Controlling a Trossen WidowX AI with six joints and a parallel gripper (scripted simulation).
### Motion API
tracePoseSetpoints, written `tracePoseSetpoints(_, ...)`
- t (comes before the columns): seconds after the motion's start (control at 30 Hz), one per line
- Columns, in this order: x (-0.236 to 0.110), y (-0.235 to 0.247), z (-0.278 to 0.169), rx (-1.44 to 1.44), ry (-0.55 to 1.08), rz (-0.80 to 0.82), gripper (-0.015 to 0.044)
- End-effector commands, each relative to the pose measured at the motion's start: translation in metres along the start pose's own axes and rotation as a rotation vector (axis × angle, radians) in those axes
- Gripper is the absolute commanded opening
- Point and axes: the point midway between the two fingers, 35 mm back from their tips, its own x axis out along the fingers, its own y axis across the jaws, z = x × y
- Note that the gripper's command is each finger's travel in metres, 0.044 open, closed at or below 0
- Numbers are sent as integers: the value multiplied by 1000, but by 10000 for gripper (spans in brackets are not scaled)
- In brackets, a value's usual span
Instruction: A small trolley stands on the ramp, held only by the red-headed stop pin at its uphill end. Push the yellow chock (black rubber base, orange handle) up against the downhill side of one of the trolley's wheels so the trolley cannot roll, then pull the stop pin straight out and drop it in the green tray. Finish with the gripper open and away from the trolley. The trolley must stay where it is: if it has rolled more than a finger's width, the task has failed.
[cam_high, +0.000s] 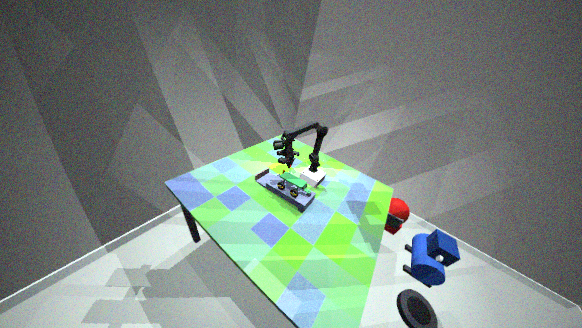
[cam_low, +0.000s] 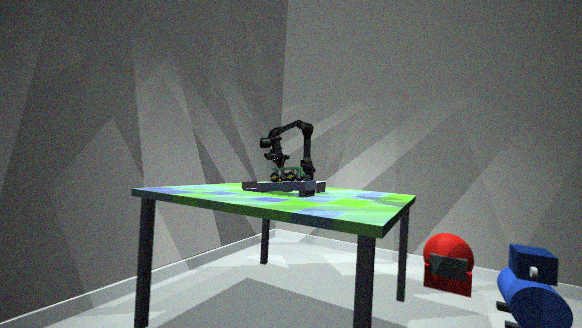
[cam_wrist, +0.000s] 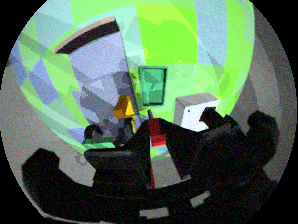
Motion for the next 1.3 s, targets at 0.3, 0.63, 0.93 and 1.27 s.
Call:
tracePoseSetpoints(0.3,0,-1,-1,354,-59,40,0)
tracePoseSetpoints(0.63,0,-2,-3,660,-92,92,0)
tracePoseSetpoints(0.93,1,-2,-5,932,-124,124,0)
tracePoseSetpoints(1.27,1,-2,-6,1236,-164,160,0)
